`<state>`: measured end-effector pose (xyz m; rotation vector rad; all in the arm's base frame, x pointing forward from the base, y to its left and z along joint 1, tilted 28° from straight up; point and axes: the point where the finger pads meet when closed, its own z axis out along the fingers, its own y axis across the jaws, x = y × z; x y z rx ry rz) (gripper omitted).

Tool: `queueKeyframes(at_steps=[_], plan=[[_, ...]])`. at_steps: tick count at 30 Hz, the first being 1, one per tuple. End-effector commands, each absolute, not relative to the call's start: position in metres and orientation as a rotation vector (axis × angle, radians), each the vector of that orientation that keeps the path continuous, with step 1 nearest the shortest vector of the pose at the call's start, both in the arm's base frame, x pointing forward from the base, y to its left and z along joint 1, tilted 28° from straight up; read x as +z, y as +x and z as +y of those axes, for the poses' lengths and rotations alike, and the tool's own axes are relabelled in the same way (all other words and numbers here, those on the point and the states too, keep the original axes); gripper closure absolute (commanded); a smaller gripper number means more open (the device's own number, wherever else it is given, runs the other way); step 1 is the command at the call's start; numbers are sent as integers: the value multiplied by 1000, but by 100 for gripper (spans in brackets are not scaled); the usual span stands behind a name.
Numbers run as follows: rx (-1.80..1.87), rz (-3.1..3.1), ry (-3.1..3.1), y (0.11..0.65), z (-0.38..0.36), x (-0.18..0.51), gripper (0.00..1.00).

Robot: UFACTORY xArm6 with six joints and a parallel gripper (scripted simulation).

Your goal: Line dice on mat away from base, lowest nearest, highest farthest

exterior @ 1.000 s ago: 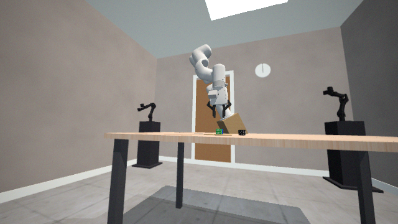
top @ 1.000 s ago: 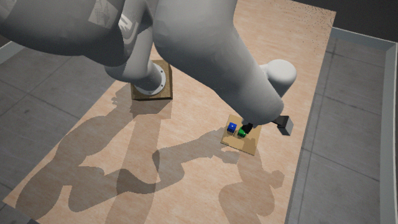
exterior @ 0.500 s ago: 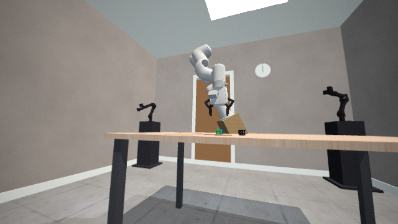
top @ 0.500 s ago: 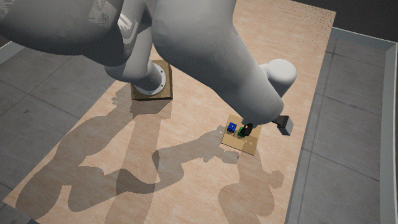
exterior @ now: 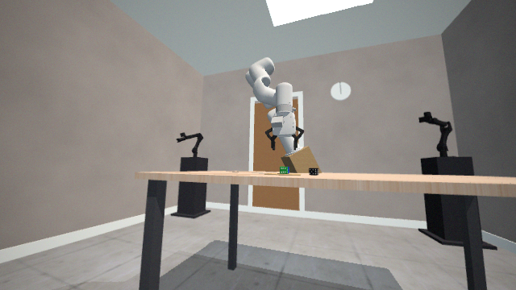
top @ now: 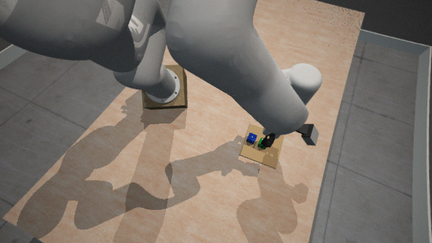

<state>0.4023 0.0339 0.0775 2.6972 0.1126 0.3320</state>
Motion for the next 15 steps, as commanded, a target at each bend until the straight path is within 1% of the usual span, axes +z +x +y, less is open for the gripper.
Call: queueKeyframes(at_steps=[1,7,10,12,15], plan=[[308,231,2684,402,39,76,0],[228,570,2617,400,50,69,0],[227,574,2616,400,50,69,0],[180,760,2561,398,56,65,0],[155,861,2525,397,60,63,0]])
